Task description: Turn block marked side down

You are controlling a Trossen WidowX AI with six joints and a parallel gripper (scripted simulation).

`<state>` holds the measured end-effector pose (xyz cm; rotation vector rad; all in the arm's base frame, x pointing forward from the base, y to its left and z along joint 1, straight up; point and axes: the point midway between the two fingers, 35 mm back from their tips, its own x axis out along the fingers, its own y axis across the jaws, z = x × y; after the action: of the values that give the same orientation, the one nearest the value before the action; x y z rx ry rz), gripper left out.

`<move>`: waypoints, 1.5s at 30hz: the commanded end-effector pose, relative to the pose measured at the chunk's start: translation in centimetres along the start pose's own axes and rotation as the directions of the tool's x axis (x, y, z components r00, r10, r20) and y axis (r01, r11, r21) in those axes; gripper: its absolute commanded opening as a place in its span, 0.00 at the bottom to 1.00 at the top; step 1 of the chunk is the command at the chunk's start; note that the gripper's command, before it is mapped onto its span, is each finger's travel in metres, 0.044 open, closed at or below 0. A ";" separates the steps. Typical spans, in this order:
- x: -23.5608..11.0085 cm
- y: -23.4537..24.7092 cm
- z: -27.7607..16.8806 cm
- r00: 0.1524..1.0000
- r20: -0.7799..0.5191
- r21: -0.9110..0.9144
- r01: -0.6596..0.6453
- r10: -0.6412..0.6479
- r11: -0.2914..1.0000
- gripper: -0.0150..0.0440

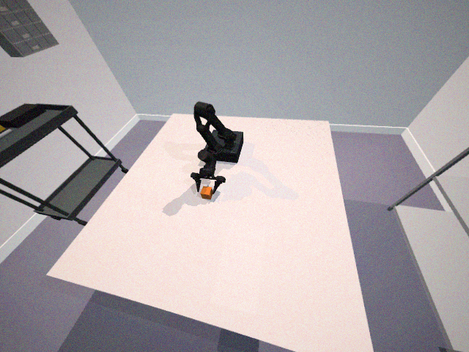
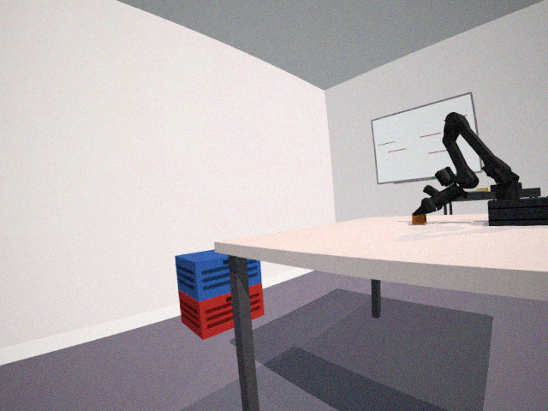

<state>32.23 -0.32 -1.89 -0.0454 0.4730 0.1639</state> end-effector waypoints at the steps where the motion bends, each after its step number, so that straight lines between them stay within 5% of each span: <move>1: 0.0 0.0 0.0 1.000 0.000 0.005 -0.003 0.003 1.000 1.00; 30: 0.1 0.0 0.0 1.000 -0.005 0.005 -0.003 0.003 1.000 1.00; 37: 1.0 -0.6 1.3 0.979 -0.203 0.012 0.002 0.000 1.000 1.00; 45: -2.4 -0.5 5.3 0.923 -0.385 -0.006 0.006 -0.008 1.000 1.00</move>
<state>33.19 -0.53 -1.93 -0.0352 0.7134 0.1591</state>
